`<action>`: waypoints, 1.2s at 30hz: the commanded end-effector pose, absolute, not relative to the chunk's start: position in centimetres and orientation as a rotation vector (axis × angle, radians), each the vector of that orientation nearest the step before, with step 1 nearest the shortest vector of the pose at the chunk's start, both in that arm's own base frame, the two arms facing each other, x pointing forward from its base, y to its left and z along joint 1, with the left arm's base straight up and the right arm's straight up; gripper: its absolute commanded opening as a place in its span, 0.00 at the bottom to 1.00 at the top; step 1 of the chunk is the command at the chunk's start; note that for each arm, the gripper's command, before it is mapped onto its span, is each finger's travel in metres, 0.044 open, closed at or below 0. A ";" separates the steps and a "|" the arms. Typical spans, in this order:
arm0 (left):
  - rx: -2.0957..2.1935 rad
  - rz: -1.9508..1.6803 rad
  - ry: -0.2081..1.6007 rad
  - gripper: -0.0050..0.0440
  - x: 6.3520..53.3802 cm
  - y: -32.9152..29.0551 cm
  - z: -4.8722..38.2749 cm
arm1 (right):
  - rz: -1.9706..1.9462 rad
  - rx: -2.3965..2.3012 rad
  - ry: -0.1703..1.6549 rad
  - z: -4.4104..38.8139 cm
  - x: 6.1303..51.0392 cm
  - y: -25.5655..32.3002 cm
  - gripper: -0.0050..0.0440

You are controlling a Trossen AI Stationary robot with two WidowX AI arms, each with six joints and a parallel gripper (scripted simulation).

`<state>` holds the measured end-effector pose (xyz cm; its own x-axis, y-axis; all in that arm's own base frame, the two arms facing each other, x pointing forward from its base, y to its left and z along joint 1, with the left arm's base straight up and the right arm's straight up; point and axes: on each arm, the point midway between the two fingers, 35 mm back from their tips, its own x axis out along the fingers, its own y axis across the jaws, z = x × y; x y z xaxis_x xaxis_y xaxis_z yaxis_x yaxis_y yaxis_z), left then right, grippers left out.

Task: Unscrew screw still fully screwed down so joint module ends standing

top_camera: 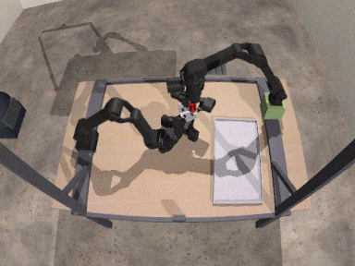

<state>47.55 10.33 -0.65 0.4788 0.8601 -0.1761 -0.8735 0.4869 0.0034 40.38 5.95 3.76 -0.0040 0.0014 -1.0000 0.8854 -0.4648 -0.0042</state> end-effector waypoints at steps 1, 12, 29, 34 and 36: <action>-0.107 1.061 0.137 0.60 48.0 10.5 0.4 | -1.659 1.713 0.798 4.9 40.9 5.9 0.61; -0.107 1.061 0.137 0.60 48.0 10.5 0.4 | -1.885 1.936 0.532 4.8 40.8 5.9 0.61; -0.107 1.061 0.137 0.60 48.0 10.5 0.4 | -1.973 2.043 0.393 5.1 40.9 5.9 0.61; -0.107 1.061 0.137 0.60 48.0 10.5 0.4 | -1.973 2.043 0.393 5.1 40.9 5.9 0.61; -0.107 1.061 0.137 0.60 48.0 10.5 0.4 | -1.973 2.043 0.393 5.1 40.9 5.9 0.61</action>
